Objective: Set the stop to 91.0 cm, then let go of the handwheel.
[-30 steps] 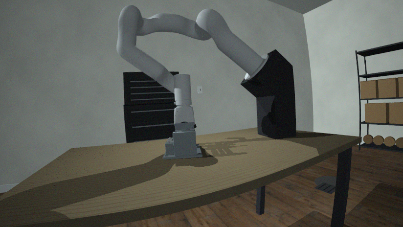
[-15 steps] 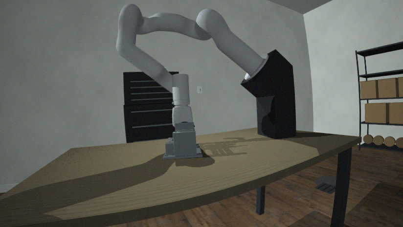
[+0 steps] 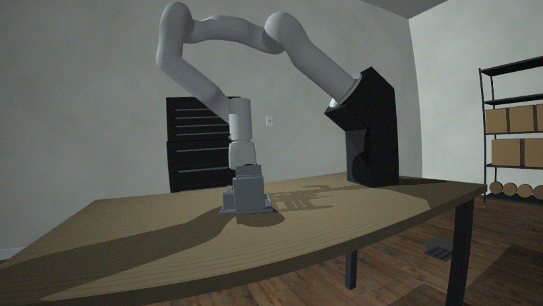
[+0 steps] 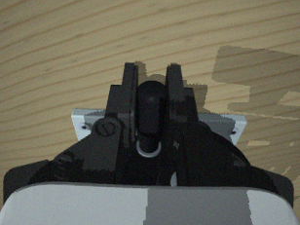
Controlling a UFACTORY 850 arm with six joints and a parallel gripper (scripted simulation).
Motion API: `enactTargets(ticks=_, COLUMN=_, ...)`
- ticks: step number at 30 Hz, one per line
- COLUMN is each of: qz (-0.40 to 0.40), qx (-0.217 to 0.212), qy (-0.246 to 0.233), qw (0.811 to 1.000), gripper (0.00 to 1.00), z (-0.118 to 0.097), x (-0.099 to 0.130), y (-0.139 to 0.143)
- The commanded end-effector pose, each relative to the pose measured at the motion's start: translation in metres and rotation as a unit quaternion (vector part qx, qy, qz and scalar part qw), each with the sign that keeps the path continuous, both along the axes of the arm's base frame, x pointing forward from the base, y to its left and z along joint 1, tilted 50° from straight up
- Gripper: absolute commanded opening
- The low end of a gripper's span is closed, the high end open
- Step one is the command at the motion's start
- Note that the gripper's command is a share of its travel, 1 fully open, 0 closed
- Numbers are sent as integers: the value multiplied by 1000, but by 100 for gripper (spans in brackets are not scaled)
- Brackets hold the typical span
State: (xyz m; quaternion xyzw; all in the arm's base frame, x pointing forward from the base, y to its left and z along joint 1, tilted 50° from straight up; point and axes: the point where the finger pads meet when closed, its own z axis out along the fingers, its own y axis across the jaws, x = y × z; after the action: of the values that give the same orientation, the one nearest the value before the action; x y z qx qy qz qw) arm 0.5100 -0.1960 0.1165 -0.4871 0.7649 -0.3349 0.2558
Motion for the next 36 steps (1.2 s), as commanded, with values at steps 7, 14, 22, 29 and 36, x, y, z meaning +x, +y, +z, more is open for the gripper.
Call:
enactTargets(ticks=7, qz=0, qx=0, qy=0, qw=1000, gripper=6, z=10, x=-2, y=0)
enactTargets(ticks=14, qz=0, qx=0, qy=0, qw=1000, gripper=6, z=18, x=-5, y=1)
enactTargets(ticks=22, qz=0, qx=0, qy=0, qw=1000, gripper=6, z=25, x=-11, y=3)
enactTargets(ticks=29, qz=0, qx=0, qy=0, qw=1000, gripper=6, z=32, x=-20, y=7)
enactTargets(ticks=36, qz=0, qx=0, qy=0, qw=1000, gripper=6, z=34, x=-30, y=10)
